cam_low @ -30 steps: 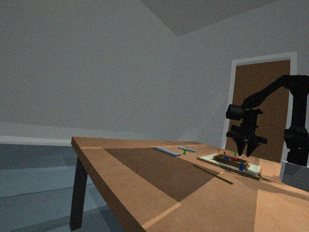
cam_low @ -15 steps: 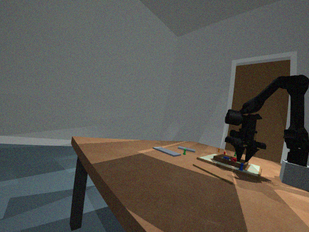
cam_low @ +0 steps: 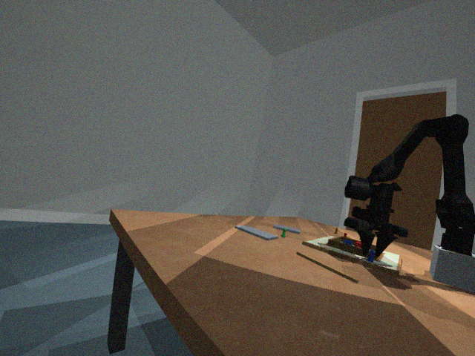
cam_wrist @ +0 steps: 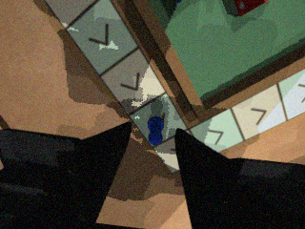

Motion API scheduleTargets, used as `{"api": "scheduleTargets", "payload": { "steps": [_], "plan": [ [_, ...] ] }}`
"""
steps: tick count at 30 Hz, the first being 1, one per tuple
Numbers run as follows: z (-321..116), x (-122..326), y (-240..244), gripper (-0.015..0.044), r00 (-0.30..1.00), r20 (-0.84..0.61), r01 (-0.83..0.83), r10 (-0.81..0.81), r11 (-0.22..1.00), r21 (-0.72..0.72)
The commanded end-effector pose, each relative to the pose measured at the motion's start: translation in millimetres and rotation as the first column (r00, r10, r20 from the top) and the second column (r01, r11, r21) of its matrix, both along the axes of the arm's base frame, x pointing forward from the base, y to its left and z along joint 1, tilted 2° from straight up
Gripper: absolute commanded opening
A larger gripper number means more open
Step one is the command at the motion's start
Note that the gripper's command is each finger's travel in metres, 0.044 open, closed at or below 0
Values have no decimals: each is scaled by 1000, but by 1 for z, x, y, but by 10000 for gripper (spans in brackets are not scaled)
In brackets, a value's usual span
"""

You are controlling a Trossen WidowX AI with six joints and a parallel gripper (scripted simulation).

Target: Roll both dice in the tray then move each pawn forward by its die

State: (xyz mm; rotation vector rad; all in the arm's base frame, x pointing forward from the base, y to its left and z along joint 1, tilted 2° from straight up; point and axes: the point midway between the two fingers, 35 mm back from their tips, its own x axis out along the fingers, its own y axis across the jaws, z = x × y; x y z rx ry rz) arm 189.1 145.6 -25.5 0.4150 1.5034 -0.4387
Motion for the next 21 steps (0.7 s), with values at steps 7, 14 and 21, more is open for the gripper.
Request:
{"api": "scheduleTargets", "payload": {
  "steps": [7, 14, 21],
  "plan": [
    [-7, -2, -1, 95, 1000, -4, -1, 1, 1000, -3],
    [-7, -2, -1, 29, 1000, -4, -1, 1, 1000, -3],
    [-3, -1, -1, 0, 1000, -4, -1, 1, 1000, -3]
  ]
}}
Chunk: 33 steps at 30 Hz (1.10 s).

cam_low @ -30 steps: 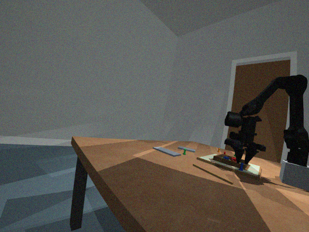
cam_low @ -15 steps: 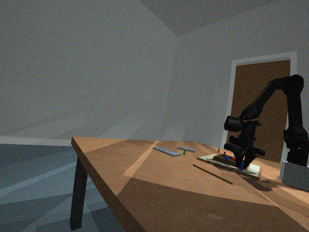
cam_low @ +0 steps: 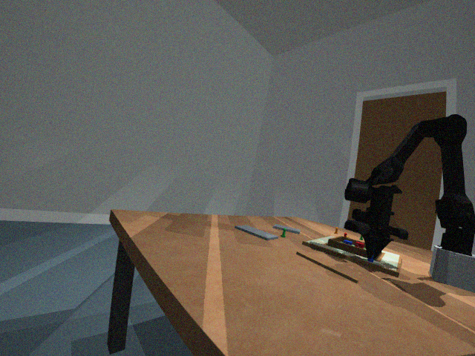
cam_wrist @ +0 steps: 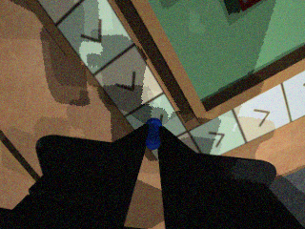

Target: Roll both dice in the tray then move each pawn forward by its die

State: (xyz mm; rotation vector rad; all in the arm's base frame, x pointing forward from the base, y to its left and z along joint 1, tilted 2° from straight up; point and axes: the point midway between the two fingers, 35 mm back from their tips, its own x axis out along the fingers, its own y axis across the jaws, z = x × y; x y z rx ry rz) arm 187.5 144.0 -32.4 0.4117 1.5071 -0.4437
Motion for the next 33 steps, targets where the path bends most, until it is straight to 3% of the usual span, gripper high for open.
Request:
{"api": "scheduleTargets", "payload": {
  "steps": [1, 17, 33],
  "plan": [
    [10, 2, 2, 0, 1000, 1, -2, 2, 1000, 1],
    [126, -4, -3, 0, 1000, 1, -2, 2, 1000, 1],
    [81, -26, -3, 0, 1000, -1, -2, 2, 1000, 2]
  ]
}}
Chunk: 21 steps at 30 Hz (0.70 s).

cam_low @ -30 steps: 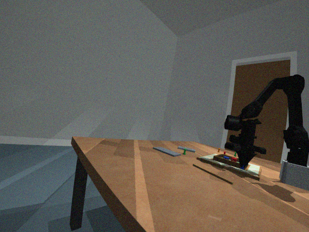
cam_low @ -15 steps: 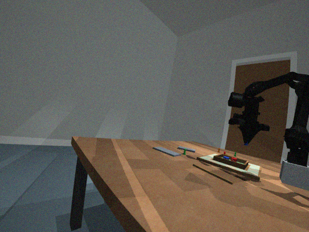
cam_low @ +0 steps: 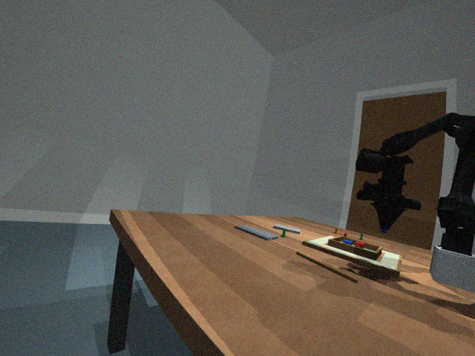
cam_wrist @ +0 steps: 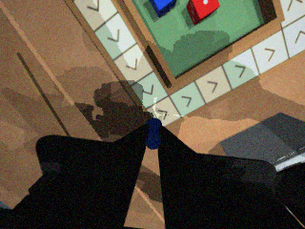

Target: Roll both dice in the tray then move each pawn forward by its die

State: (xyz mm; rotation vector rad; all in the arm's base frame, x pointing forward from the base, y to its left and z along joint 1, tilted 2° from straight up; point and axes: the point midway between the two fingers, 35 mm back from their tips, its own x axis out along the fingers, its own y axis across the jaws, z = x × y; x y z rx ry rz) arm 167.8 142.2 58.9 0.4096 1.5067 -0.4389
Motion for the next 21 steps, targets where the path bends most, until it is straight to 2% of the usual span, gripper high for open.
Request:
{"api": "scheduleTargets", "payload": {
  "steps": [1, 9, 21],
  "plan": [
    [-14, -8, -1, 0, 1000, -3, 3, -3, 1000, 0],
    [-42, -25, -6, 0, 1000, -4, 3, -3, 1000, 0],
    [-77, -25, -7, 0, 1000, -4, 3, -3, 1000, 0]
  ]
}}
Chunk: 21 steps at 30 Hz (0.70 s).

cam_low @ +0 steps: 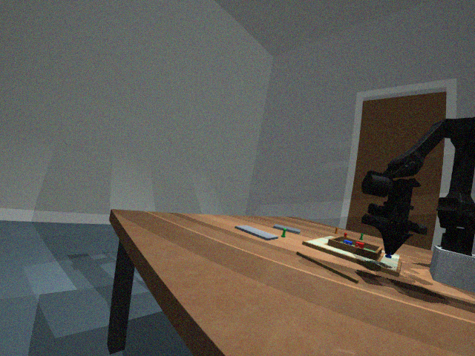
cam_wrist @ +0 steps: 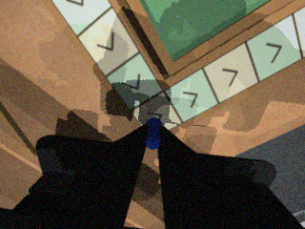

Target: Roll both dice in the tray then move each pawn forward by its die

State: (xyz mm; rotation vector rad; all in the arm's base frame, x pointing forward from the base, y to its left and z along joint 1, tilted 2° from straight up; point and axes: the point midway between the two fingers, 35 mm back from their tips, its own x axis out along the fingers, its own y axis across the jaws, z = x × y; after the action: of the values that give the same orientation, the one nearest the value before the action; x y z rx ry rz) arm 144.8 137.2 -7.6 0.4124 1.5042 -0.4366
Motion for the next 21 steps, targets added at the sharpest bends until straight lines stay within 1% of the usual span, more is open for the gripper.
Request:
{"api": "scheduleTargets", "payload": {
  "steps": [1, 16, 21],
  "plan": [
    [-11, -2, -2, 0, 1000, -7, 2, -2, 1000, -3],
    [-28, -2, -2, 0, 1000, -7, 2, -2, 1000, -3],
    [-24, -1, -1, 131, 1000, -2, 3, -3, 1000, -2]
  ]
}}
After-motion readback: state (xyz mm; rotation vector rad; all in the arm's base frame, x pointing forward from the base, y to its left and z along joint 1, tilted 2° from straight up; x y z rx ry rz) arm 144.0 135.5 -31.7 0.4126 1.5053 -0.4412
